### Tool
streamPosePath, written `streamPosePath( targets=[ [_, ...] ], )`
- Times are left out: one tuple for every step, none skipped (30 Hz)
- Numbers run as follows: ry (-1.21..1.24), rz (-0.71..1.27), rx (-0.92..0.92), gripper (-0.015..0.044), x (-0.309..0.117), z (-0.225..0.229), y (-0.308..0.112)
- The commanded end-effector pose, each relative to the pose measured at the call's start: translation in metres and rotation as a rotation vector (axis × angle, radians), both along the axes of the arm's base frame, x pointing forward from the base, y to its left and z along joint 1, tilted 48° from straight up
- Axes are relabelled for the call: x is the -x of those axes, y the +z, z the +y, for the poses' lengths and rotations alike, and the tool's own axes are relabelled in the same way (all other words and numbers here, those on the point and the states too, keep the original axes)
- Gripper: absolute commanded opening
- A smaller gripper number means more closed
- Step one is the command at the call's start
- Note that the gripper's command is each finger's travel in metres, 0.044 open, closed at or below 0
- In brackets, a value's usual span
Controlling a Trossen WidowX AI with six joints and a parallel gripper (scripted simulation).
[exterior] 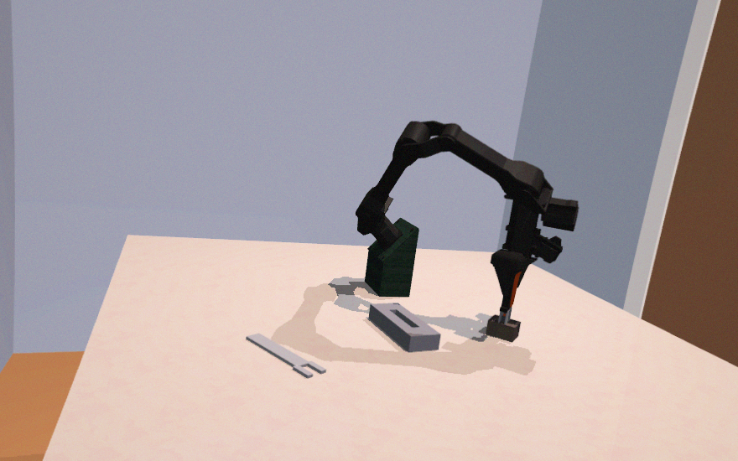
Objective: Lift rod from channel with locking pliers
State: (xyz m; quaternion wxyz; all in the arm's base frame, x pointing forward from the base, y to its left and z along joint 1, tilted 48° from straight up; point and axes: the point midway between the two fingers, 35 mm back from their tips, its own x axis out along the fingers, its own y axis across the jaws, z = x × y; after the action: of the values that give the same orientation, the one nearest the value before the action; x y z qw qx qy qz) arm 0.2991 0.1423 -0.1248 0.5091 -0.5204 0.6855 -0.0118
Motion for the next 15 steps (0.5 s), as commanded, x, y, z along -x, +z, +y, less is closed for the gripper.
streamPosePath(
  targets=[
    [0.005, -0.001, 0.002, 0.0400, -0.0005, -0.0002, -0.0001],
    [0.005, -0.001, 0.002, 0.0399, -0.0005, -0.0002, -0.0001],
    [0.005, -0.001, 0.002, 0.0397, -0.0005, -0.0002, -0.0001],
    [0.005, -0.001, 0.002, 0.0396, -0.0005, -0.0002, -0.0001],
    [0.005, -0.001, 0.002, 0.0395, -0.0005, -0.0002, -0.0001],
    [0.005, -0.001, 0.002, 0.0393, -0.0005, -0.0002, -0.0001],
    [0.005, -0.001, 0.002, 0.0392, -0.0005, -0.0002, -0.0001],
    [0.005, -0.001, 0.002, 0.0391, -0.0005, -0.0002, -0.0001],
    [0.005, -0.001, 0.002, 0.0389, -0.0005, -0.0002, -0.0001],
    [0.005, -0.001, 0.002, 0.0388, -0.0005, -0.0002, -0.0001],
    [0.005, -0.001, 0.002, 0.0387, -0.0005, -0.0002, -0.0001],
    [0.005, -0.001, 0.002, 0.0385, -0.0005, -0.0002, -0.0001],
    [0.005, -0.001, 0.002, 0.0384, -0.0005, -0.0002, -0.0001],
    [0.005, -0.001, 0.002, 0.0383, -0.0005, -0.0002, -0.0001],
    [0.005, -0.001, 0.002, 0.0381, -0.0005, -0.0002, -0.0001]
  ],
)
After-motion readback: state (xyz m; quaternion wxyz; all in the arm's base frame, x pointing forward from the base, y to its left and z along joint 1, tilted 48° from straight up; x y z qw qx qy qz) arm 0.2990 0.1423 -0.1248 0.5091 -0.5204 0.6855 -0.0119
